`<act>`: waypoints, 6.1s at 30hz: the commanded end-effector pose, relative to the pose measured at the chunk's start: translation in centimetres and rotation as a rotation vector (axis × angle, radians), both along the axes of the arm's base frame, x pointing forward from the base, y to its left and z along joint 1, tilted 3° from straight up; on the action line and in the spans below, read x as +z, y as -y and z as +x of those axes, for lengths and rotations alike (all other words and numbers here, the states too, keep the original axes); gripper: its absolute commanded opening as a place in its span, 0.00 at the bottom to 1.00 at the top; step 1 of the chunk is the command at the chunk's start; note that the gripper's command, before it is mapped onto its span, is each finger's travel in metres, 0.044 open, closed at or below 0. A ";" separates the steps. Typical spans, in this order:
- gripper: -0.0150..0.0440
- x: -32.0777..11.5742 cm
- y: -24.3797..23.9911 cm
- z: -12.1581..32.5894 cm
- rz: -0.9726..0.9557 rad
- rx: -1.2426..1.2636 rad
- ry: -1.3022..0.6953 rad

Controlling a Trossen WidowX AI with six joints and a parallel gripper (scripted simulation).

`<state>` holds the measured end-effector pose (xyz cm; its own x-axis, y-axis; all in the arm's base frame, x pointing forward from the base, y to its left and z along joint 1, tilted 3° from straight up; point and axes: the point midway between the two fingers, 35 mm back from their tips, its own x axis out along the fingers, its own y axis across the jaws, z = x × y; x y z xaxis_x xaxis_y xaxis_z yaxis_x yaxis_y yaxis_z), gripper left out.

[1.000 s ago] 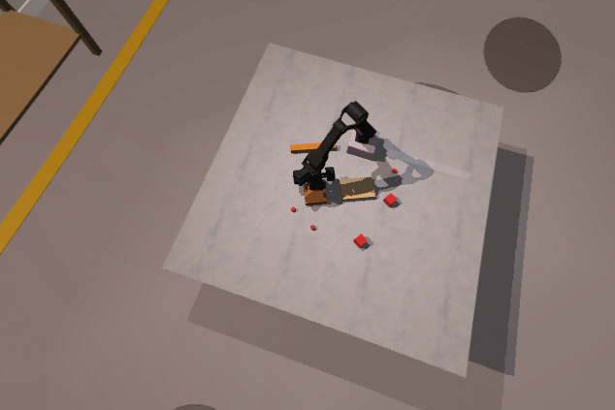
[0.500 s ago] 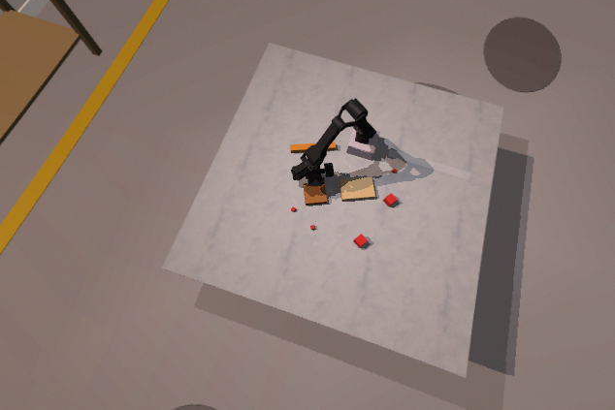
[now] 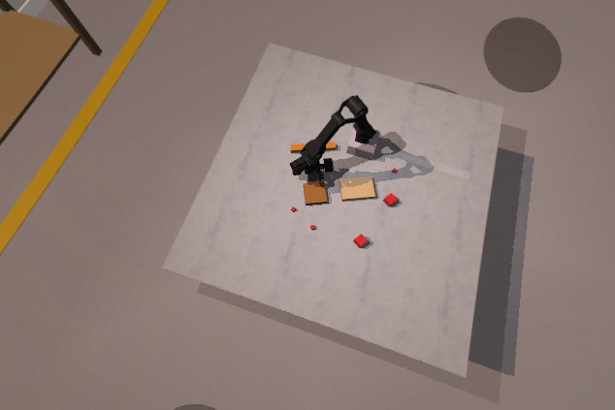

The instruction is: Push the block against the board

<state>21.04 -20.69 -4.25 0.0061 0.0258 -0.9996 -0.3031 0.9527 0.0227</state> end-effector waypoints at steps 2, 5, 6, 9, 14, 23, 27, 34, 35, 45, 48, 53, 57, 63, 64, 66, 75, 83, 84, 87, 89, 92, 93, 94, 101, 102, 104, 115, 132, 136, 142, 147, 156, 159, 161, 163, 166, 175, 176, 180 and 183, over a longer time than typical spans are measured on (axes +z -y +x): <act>0.25 2.7 0.2 0.2 -0.001 0.003 0.000; 0.25 5.5 0.1 0.1 -0.001 0.005 -0.001; 0.25 5.5 0.1 0.1 -0.001 0.005 -0.001; 0.25 5.5 0.1 0.1 -0.001 0.005 -0.001; 0.25 5.7 -0.6 6.5 -0.029 0.058 0.028; 0.25 6.2 -5.7 17.3 0.004 0.009 0.016; 0.25 6.2 -5.8 17.4 0.005 0.007 0.016; 0.25 0.7 -6.0 17.5 0.005 0.007 0.016; 0.25 0.7 -6.0 17.5 0.005 0.007 0.016; 0.25 0.6 -5.7 16.9 0.005 0.007 0.015; 0.25 0.6 -5.5 16.4 0.005 0.007 0.014; 0.25 0.6 -5.3 15.7 0.004 0.007 0.014; 0.25 0.5 -5.1 15.0 0.004 0.007 0.013; 0.25 0.5 -5.1 15.3 0.004 0.007 0.013; 0.25 0.6 -5.2 15.4 0.004 0.007 0.014; 0.25 0.6 -5.2 15.8 0.004 0.007 0.014; 0.25 0.7 -5.6 17.2 0.005 0.007 0.015; 0.25 0.7 -6.0 18.5 0.005 0.007 0.016; 0.25 0.7 -6.1 18.6 0.005 0.007 0.017; 0.25 0.8 -6.2 19.1 0.005 0.007 0.017; 0.25 0.8 -6.3 19.4 0.005 0.007 0.017; 0.25 0.8 -6.5 19.8 0.006 0.007 0.018; 0.25 0.8 -6.6 19.9 0.006 0.007 0.018; 0.25 1.3 -6.4 19.6 0.005 0.011 0.022; 0.25 6.3 -6.2 19.5 0.005 0.007 0.018; 0.25 6.3 -6.2 19.5 0.005 0.007 0.018; 0.25 6.3 -6.2 19.5 0.005 0.007 0.018; 0.25 6.2 -3.8 18.1 0.007 -0.317 0.008; 0.25 6.0 0.3 15.4 0.010 -0.899 -0.010; 0.25 6.0 1.2 14.7 0.011 -1.036 -0.014; 0.25 5.9 2.5 13.5 0.012 -1.241 -0.020; 0.25 5.8 3.5 12.6 0.013 -1.413 -0.024; 0.25 5.8 4.4 11.7 0.013 -1.566 -0.029; 0.25 3.0 4.4 11.8 0.013 -1.566 -0.029; 0.25 0.6 4.3 11.8 0.013 -1.566 -0.029; 0.25 0.3 4.3 11.8 0.013 -1.566 -0.029; 0.25 0.3 4.3 11.8 0.013 -1.566 -0.029; 0.25 0.3 3.3 11.6 0.014 -1.566 -0.030; 0.25 0.3 3.1 11.6 0.014 -1.566 -0.030; 0.25 0.3 2.5 11.4 0.015 -1.566 -0.030; 0.25 0.3 2.0 11.3 0.015 -1.566 -0.031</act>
